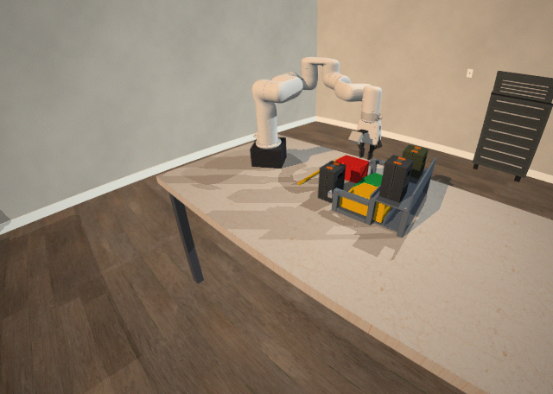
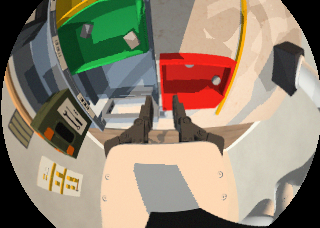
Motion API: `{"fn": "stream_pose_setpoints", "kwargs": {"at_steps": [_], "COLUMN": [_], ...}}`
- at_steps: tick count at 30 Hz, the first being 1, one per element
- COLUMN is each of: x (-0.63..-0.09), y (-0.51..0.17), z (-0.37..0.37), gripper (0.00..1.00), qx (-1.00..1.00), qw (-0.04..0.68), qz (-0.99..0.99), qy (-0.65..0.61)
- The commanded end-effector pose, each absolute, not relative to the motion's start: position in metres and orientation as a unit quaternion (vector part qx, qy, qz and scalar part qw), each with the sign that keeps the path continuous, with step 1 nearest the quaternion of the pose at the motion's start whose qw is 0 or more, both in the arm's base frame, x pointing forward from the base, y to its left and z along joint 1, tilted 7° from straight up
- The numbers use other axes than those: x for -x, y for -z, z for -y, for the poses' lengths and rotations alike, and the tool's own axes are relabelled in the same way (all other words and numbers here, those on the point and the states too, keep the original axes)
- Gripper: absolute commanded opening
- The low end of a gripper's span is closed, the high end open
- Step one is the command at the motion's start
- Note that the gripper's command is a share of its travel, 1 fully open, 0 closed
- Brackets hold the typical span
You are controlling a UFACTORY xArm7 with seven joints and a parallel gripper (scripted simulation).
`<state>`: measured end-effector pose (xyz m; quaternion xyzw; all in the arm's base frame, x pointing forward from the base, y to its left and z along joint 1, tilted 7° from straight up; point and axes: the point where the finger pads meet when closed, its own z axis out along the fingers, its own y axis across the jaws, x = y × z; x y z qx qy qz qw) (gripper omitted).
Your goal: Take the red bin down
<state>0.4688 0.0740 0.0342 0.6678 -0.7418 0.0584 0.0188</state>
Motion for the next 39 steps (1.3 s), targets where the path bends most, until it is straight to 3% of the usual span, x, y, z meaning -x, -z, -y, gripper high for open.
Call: {"fn": "stream_pose_setpoints", "kwargs": {"at_steps": [1,8,39], "x": [-0.469,-0.468,-0.469], "y": [-0.040,-0.064,-0.053], "z": [-0.075,-0.078,-0.076], "gripper": [0.33,0.33,0.33], "qx": [-0.668,-0.668,-0.668], "qw": [0.018,0.018,0.018], "qz": [0.741,0.741,0.741], "qy": [-0.059,-0.059,-0.059]}}
